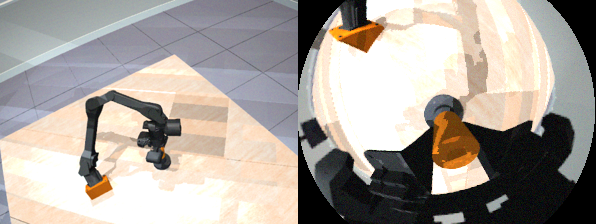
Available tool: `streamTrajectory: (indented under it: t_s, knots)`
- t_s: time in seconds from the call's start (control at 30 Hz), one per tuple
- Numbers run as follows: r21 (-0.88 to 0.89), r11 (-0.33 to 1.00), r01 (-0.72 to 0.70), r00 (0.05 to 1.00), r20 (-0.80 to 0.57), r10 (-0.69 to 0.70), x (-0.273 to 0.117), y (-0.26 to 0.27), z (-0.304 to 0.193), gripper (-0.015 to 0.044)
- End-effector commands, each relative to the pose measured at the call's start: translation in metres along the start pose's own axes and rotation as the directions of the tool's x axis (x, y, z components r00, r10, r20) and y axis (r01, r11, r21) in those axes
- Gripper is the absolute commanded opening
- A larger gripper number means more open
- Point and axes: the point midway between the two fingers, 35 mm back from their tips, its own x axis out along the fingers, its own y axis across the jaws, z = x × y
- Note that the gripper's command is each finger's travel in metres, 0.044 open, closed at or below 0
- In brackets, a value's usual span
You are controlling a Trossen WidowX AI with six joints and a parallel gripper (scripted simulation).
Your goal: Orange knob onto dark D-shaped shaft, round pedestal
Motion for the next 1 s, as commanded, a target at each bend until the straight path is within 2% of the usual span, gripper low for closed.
streamTrajectory:
  t_s: [0.0, 0.2, 0.3, 0.43, 0.57, 0.7, 0.97]
  knots:
    - [0.001, 1.0, 0.003, 1.0, -0.001, -0.003, -0.0033, 0.0011, 0.0007, 0.0]
    - [0.088, 0.996, 0.003, 1.0, -0.001, -0.003, -0.0048, 0.0011, 0.0, 0.0]
    - [0.242, 0.97, 0.003, 1.0, -0.001, -0.003, -0.0051, 0.0012, -0.0006, 0.0]
    - [0.5, 0.866, 0.003, 1.0, -0.001, -0.003, -0.0047, 0.0017, -0.0016, 0.0]
    - [0.72, 0.694, 0.003, 1.0, -0.001, -0.003, -0.0038, 0.0023, -0.0019, 0.0]
    - [0.883, 0.469, 0.002, 1.0, -0.001, -0.003, -0.0029, 0.0028, -0.0016, 0.0]
    - [1.0, -0.017, 0.001, 1.0, -0.001, -0.003, -0.0025, 0.003, 0.0001, 0.0]
